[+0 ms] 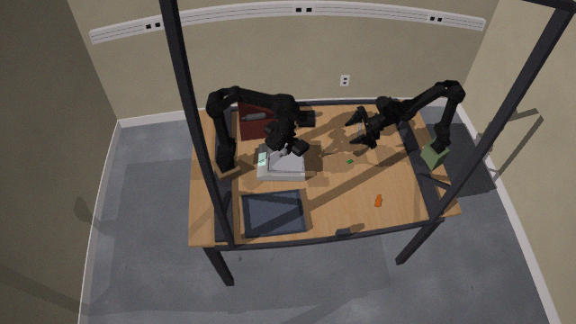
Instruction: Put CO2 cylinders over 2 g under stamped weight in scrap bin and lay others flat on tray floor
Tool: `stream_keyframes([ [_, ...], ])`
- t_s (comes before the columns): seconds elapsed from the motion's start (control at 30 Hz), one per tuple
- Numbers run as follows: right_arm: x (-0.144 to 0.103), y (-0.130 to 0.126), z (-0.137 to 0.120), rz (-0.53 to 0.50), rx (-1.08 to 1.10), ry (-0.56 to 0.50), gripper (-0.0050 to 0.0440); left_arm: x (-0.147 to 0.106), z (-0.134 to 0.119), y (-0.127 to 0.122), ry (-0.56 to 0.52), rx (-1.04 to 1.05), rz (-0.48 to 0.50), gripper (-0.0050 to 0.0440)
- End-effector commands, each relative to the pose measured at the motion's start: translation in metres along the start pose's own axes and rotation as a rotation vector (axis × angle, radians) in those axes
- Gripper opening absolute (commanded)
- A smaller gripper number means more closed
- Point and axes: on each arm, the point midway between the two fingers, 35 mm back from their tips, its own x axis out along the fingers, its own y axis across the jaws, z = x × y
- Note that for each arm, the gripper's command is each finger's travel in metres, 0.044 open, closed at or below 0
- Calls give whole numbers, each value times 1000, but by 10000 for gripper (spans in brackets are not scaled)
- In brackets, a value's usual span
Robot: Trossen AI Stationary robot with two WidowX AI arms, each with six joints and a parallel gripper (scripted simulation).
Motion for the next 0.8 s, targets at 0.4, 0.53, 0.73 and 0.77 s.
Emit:
stream_keyframes([
  [0.4, -4, 1, -12, 1, -3, 31, 440, -13, -2, -20, 17, -14, 16, -50],
  [0.53, -4, 1, -12, 1, -3, 31, 440, -12, 0, -23, 18, -42, 17, -50],
  [0.73, -4, 1, -12, 1, -3, 31, 440, -12, 0, -22, 29, -284, 39, -50],
  [0.77, -4, 1, -12, 1, -3, 31, 440, -12, 0, -22, 31, -336, 44, -50],
])
